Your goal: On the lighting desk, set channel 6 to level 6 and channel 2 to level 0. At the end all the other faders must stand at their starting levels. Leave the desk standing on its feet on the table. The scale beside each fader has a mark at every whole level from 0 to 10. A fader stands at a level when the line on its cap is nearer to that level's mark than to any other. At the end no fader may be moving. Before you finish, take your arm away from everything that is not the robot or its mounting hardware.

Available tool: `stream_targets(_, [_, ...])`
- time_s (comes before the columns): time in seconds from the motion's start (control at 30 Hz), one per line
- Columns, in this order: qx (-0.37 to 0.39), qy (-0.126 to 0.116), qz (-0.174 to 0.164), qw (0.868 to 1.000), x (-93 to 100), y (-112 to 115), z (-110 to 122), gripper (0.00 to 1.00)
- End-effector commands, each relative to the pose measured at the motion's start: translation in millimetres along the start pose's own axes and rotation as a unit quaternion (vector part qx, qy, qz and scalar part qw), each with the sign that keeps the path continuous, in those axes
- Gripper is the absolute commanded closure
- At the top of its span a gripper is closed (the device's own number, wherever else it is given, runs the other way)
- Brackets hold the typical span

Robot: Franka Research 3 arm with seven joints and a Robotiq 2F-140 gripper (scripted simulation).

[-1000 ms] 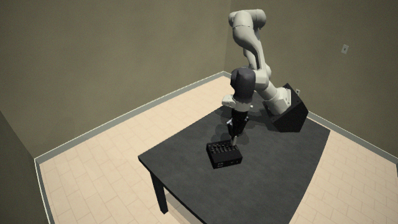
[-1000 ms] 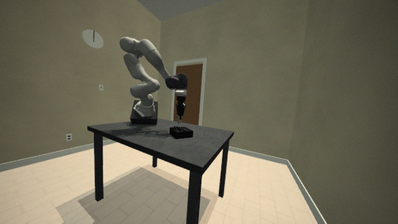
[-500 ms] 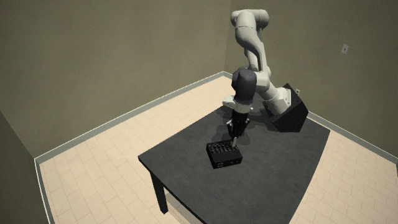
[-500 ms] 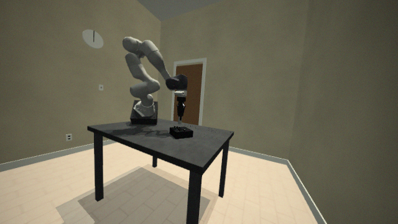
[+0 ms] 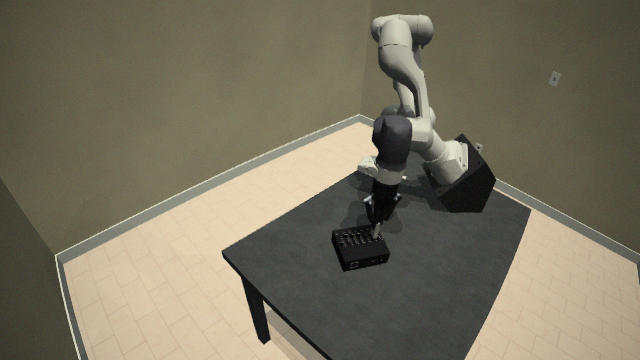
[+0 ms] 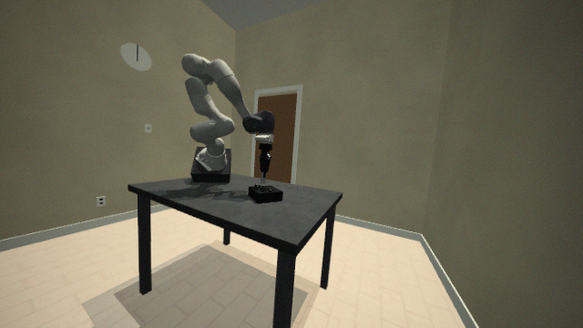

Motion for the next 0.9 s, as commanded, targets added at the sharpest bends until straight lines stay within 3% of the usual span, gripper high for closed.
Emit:
stream_targets(0.0, [-0.004,-0.001,-0.003,1.000,-2.7,1.7,0.2,1.00])
stream_targets(0.87, [-0.004,-0.001,-0.003,1.000,-6.5,1.9,0.3,1.00])
Point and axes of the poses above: the point where the finger pads meet when closed, its own x axis back along the fingers, its own z axis across the jaws, y = z × x, the point moved 4 cm from there along x, back along the fingers, and after that the axes turned 3 degrees about x, right-handed, at the moved point
